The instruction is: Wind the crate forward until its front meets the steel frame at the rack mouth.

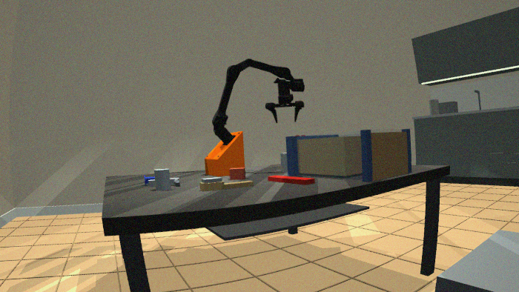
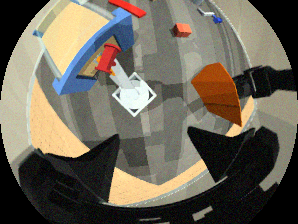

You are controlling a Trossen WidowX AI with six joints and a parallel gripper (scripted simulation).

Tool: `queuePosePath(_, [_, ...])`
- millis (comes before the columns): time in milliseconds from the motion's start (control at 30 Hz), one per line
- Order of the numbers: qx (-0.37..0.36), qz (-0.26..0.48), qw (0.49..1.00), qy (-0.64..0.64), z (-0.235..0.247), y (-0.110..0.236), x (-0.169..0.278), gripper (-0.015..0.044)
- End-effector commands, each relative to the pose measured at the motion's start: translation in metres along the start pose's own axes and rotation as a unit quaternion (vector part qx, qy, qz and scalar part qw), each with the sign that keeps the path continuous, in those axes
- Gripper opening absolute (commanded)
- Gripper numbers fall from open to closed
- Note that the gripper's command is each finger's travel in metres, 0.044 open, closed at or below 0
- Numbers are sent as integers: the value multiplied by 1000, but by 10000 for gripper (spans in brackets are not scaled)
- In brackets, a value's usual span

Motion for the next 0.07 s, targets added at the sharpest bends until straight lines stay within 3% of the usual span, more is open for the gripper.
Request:
queuePosePath(0, [-6, -1, 1000, -5, 0, 3, -1, 440])
queuePosePath(33, [-6, -1, 1000, -5, 0, 3, -1, 440])
Point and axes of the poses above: the point midway between the two fingers, 35 mm back from their tips, its own y axis back along the fingers, its own z axis across the jaws, x = y × z, the point moved 1 cm from there along y, back along the fingers, and after that the axes turned 2 degrees about y, right-handed, at the moved point
